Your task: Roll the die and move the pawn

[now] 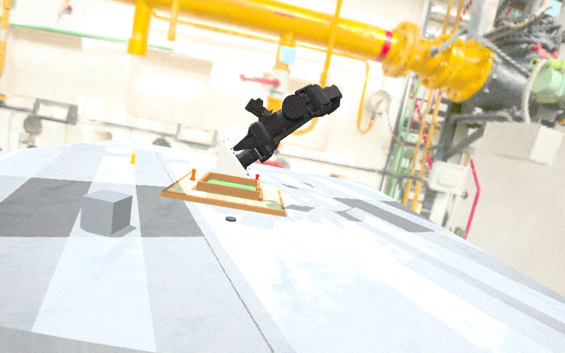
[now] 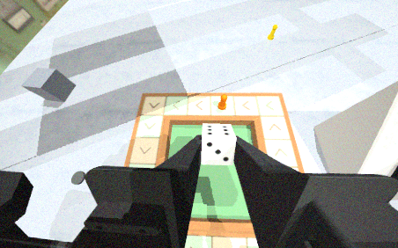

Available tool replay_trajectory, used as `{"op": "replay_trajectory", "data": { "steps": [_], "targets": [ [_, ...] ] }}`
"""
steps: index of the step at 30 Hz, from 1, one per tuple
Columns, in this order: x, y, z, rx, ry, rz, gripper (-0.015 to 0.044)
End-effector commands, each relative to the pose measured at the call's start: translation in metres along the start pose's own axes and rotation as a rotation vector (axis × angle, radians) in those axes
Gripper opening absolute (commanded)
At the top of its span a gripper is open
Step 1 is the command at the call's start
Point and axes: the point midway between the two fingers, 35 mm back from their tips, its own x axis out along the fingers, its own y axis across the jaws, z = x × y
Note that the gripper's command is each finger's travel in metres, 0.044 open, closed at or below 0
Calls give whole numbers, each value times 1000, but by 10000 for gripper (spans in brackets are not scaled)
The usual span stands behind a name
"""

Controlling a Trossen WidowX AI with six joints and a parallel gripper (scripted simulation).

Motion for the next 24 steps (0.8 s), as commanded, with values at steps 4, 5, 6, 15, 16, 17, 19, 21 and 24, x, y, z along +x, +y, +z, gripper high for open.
{"op": "replay_trajectory", "data": {
  "steps": [4,5,6,15,16,17,19,21,24],
  "targets": [
    [-8,0,2,-3,-6,4,0],
    [-8,0,2,-3,-6,4,0],
    [-8,0,2,-3,-6,4,0],
    [-9,0,2,-3,-6,4,0],
    [-9,0,2,-3,-6,4,0],
    [-9,0,2,-3,-6,4,0],
    [-8,-1,1,0,-1,0,0],
    [-8,-1,1,0,-1,0,0],
    [-8,-1,1,0,-1,0,0]
  ]
}}
